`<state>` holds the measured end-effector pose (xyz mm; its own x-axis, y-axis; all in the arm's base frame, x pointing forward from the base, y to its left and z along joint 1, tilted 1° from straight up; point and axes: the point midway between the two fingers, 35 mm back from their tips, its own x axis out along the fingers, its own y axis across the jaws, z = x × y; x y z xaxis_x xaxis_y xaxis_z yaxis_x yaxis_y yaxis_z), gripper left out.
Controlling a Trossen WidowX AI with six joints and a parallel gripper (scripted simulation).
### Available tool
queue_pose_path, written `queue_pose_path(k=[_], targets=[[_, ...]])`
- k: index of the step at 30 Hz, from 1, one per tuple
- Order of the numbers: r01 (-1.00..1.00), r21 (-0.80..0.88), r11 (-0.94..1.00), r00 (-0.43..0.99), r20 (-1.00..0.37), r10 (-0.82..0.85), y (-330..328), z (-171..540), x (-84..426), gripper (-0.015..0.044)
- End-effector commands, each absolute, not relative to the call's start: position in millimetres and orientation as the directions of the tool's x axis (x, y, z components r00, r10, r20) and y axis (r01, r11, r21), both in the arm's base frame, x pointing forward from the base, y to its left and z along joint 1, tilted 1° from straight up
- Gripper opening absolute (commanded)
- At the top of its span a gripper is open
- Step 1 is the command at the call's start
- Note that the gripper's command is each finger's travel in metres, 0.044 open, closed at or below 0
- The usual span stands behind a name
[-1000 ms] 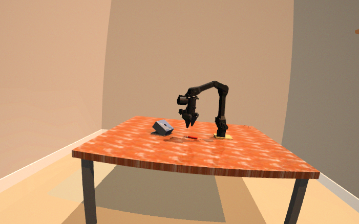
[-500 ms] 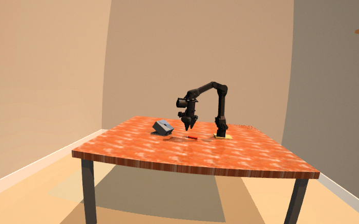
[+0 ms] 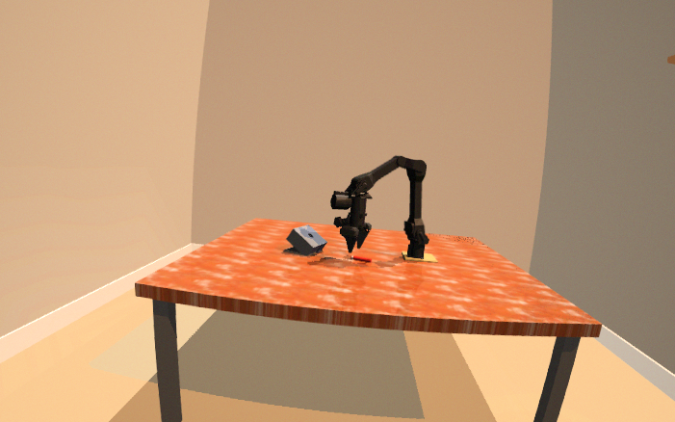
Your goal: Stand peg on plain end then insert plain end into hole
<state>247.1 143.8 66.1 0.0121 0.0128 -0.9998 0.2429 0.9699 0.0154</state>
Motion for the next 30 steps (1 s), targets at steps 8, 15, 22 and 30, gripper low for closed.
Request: queue_pose_path(k=[8, 15, 22, 30], targets=[[0.239, 0.011, 0.971, 0.013, -1.000, 0.008, 142.5, 47.5, 246.5, 0.0440], [0.239, 0.011, 0.971, 0.013, -1.000, 0.008, 141.9, 36.9, 245.4, 0.0440], [0.239, 0.011, 0.971, 0.013, -1.000, 0.008, 141.8, 35.9, 245.3, 0.0309], [0.239, 0.011, 0.971, 0.013, -1.000, 0.008, 141.8, 35.9, 245.3, 0.0110]])
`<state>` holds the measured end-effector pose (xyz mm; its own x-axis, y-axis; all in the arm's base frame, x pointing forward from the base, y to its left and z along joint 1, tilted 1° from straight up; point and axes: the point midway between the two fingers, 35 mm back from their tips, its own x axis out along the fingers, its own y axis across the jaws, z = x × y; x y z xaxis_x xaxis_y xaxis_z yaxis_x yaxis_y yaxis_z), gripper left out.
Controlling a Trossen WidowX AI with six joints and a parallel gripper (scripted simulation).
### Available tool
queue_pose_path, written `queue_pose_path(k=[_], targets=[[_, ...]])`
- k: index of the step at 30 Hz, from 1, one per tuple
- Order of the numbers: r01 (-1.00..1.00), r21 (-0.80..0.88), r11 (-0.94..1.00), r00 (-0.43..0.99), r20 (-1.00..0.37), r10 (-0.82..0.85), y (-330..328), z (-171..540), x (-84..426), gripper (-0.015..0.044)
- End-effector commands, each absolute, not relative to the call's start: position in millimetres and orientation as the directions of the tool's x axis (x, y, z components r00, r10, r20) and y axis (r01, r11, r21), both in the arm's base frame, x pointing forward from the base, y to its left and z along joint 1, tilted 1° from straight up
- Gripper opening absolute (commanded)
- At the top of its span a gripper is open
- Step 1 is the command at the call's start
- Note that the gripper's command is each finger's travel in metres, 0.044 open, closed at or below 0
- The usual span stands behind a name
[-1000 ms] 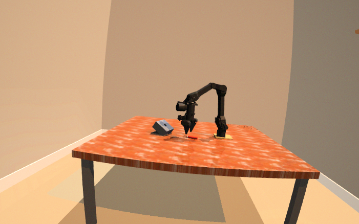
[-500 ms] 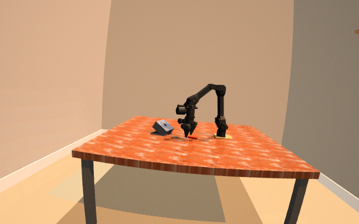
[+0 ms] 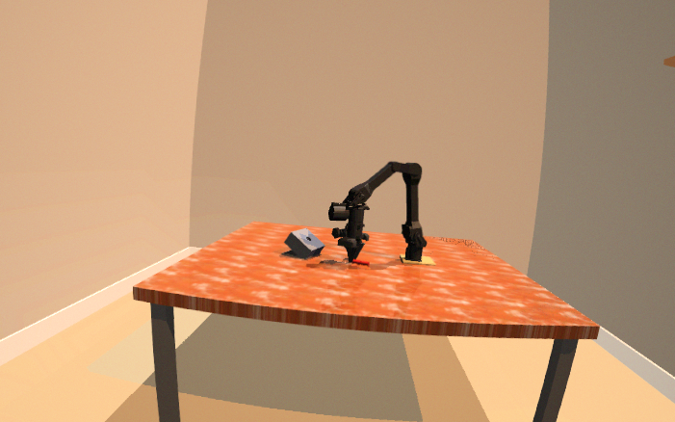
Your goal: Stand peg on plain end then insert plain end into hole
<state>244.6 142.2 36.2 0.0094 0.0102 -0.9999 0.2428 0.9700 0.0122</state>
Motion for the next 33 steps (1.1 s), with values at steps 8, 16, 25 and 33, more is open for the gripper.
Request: queue_pose_path(k=[8, 16, 25, 33], targets=[[0.239, 0.011, 0.971, 0.013, -1.000, 0.008, 141.8, 35.9, 245.3, 0.0110], [0.239, 0.011, 0.971, 0.013, -1.000, 0.008, 141.8, 35.9, 245.3, 0.0070], [0.240, 0.011, 0.971, 0.015, -1.000, 0.008, 142.0, 36.2, 244.9, 0.0049], [0.243, 0.013, 0.970, 0.077, -0.997, -0.006, 143.0, 40.7, 241.9, 0.0049]])
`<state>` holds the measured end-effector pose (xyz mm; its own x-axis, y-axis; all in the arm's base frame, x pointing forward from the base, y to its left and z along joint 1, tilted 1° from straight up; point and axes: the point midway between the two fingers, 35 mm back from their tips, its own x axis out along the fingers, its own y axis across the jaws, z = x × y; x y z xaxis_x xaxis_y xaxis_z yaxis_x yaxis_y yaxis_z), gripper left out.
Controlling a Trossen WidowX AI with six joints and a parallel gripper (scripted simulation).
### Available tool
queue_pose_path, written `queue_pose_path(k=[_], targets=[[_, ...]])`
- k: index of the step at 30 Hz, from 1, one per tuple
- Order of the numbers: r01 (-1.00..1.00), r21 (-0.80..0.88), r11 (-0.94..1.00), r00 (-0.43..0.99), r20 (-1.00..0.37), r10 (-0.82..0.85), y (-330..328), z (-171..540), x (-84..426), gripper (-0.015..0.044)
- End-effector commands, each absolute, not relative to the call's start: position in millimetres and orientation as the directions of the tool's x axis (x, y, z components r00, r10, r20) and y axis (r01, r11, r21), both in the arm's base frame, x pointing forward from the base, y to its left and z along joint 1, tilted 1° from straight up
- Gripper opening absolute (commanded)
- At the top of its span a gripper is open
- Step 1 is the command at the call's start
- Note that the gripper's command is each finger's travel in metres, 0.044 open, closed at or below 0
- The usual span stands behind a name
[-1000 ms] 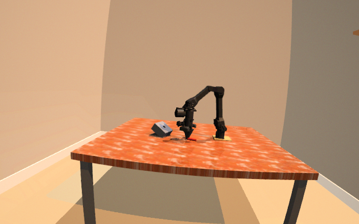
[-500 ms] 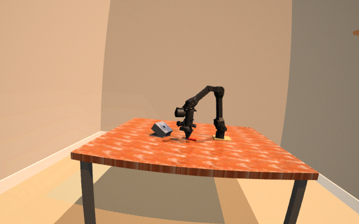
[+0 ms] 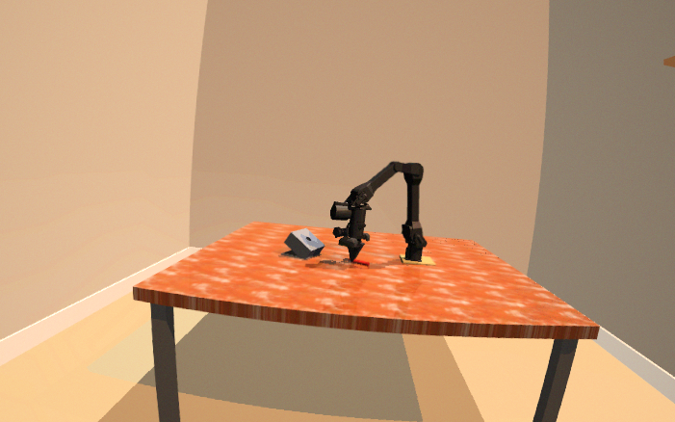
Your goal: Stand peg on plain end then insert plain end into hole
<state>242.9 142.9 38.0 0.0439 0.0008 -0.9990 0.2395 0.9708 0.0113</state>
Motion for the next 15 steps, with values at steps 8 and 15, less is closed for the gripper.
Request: queue_pose_path(k=[8, 15], targets=[[0.243, 0.013, 0.970, 0.149, -0.989, -0.024, 143.9, 45.4, 238.7, 0.0049], [0.242, 0.013, 0.970, 0.206, -0.978, -0.038, 144.7, 49.0, 235.8, 0.0049]])
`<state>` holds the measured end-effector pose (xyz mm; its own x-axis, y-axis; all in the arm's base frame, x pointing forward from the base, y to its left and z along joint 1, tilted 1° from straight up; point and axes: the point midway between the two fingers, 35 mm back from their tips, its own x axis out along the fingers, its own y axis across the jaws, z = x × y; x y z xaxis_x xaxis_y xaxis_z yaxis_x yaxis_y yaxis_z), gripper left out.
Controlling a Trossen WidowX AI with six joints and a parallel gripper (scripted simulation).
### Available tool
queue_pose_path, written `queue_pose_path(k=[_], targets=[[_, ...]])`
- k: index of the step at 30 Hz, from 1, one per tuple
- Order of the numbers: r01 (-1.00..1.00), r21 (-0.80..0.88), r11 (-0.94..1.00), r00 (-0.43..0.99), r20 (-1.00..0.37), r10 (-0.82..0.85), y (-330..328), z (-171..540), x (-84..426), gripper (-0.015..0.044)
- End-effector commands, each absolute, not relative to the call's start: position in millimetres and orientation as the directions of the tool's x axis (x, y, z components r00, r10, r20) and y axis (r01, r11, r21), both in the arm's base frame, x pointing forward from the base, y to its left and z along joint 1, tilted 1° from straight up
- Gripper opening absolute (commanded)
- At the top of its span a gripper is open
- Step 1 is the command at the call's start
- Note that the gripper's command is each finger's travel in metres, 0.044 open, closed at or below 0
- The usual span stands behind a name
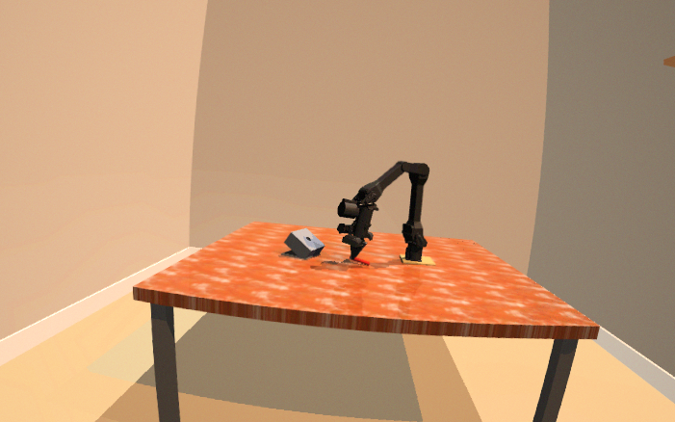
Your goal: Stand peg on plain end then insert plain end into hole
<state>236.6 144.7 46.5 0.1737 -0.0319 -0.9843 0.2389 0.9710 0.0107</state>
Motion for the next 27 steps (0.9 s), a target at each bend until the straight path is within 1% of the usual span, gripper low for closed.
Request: queue_pose_path(k=[1, 27], targets=[[0.242, 0.013, 0.970, 0.214, -0.976, -0.040, 144.8, 49.5, 235.4, 0.0049], [0.242, 0.013, 0.970, 0.418, -0.904, -0.092, 148.1, 61.0, 222.9, 0.0049]])
